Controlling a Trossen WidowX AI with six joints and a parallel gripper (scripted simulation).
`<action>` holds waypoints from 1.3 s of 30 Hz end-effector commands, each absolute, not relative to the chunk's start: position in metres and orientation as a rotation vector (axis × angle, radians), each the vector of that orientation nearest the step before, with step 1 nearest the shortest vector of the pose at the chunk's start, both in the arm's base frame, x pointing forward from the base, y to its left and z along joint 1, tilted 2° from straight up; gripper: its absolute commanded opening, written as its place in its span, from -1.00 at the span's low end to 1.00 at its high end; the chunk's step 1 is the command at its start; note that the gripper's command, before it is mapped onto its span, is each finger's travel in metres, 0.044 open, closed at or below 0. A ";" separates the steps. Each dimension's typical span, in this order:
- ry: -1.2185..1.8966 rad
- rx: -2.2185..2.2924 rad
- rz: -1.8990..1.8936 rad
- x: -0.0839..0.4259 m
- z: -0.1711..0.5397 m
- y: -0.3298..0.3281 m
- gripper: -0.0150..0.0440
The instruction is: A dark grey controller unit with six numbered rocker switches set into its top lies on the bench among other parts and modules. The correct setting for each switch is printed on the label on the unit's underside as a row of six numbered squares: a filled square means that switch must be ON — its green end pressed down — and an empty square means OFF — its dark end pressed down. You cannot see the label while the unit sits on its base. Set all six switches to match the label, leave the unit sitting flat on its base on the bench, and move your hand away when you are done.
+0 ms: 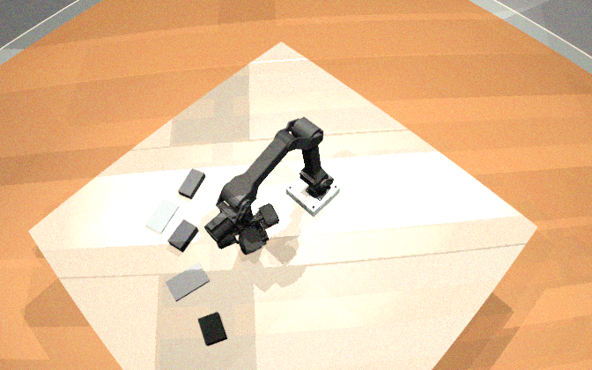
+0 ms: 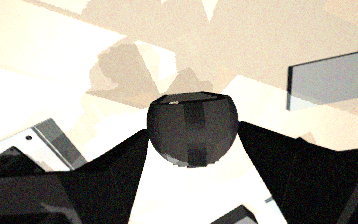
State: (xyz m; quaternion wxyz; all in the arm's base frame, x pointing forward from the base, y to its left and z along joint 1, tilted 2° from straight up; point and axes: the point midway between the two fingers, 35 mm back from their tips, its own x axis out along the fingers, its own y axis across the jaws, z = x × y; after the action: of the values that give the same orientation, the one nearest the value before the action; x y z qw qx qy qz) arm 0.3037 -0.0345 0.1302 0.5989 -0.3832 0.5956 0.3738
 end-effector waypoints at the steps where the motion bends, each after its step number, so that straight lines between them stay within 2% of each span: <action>1: 1.393 -0.895 0.866 0.301 0.129 -0.039 0.65; 39: 1.395 -0.896 0.865 0.288 0.130 -0.069 0.65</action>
State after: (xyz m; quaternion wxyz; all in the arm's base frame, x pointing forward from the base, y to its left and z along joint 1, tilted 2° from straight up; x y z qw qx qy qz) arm 0.2899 -0.0650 0.1318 0.5970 -0.3841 0.5981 0.3720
